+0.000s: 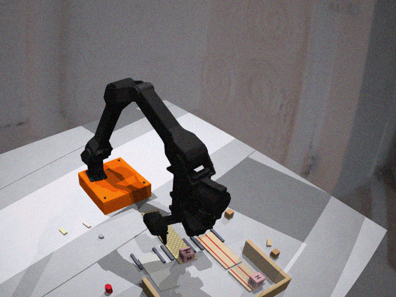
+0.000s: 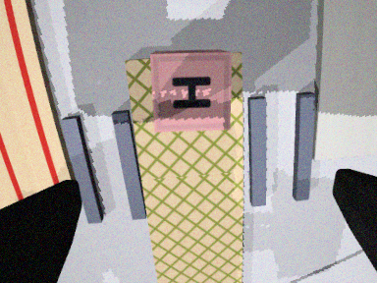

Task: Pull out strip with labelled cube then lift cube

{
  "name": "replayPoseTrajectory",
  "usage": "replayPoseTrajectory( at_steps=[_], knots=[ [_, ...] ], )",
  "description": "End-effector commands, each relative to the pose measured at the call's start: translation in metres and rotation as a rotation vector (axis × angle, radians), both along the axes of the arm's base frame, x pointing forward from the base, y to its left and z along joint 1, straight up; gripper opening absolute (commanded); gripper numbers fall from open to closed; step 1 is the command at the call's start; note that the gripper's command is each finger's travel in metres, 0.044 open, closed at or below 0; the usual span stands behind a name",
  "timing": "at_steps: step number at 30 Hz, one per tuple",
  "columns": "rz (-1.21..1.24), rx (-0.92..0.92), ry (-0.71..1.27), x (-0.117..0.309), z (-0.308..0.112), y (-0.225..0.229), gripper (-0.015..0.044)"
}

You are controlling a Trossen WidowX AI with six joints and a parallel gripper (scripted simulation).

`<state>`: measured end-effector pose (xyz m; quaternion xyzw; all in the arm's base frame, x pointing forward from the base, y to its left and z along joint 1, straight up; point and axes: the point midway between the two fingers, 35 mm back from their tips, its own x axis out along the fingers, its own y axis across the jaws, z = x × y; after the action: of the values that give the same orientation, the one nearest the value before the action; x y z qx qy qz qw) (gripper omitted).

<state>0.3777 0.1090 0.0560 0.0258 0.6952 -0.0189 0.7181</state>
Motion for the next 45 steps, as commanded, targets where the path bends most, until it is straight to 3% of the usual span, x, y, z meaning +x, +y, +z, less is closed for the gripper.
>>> replayPoseTrajectory(
  at_steps=[1, 6, 14, 44, 45],
  knots=[
    [0.002, 0.003, -0.005, 0.014, 0.005, 0.001, 0.0440],
    [0.002, 0.003, -0.007, 0.027, 0.008, 0.002, 0.0440],
    [0.002, 0.003, -0.007, 0.028, -0.002, 0.002, 0.0250],
    [0.002, 0.003, -0.006, 0.030, -0.047, 0.003, 0.0250],
    [0.000, 0.002, -0.007, 0.030, -0.044, 0.003, 0.0224]
  ],
)
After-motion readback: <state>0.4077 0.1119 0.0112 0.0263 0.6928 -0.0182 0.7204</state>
